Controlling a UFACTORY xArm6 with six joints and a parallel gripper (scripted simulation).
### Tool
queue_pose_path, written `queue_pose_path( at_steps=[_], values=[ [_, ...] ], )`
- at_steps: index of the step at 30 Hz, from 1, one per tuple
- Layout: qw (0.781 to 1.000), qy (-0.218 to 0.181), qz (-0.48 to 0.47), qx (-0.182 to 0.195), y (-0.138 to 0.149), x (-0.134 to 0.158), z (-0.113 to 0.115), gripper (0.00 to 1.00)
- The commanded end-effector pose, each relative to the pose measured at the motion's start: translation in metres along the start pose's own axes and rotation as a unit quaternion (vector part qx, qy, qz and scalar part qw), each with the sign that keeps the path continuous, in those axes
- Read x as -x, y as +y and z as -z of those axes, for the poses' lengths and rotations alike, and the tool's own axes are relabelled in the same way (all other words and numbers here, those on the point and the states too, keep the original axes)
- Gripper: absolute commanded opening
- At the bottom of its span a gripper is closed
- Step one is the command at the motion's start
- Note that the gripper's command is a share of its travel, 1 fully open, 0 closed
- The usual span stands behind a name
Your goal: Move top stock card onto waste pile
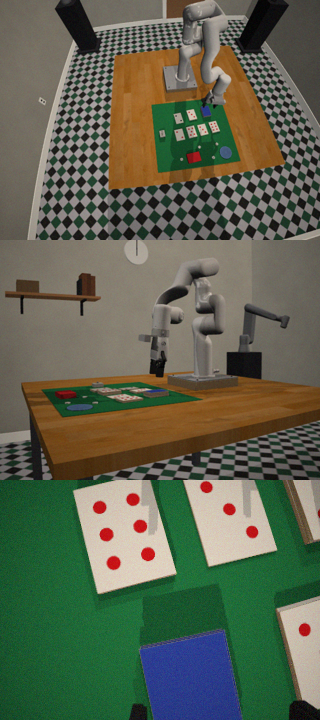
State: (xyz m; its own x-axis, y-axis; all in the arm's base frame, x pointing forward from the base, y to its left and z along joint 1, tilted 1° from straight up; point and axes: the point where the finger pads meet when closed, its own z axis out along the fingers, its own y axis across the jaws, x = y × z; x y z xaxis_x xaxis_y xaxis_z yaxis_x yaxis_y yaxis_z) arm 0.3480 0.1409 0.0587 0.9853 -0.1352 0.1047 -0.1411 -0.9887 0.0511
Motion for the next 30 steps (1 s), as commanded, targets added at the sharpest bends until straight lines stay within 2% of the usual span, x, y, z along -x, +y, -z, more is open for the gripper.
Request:
queue_pose_path(
  at_steps=[1, 13, 30],
  values=[
    [0.993, -0.044, 0.102, -0.035, -0.001, -0.001, 0.001, 0.87],
    [0.993, -0.044, 0.102, -0.035, -0.001, -0.001, -0.010, 0.87],
    [0.993, -0.044, 0.102, -0.035, -0.003, 0.002, -0.041, 0.87]
  ],
)
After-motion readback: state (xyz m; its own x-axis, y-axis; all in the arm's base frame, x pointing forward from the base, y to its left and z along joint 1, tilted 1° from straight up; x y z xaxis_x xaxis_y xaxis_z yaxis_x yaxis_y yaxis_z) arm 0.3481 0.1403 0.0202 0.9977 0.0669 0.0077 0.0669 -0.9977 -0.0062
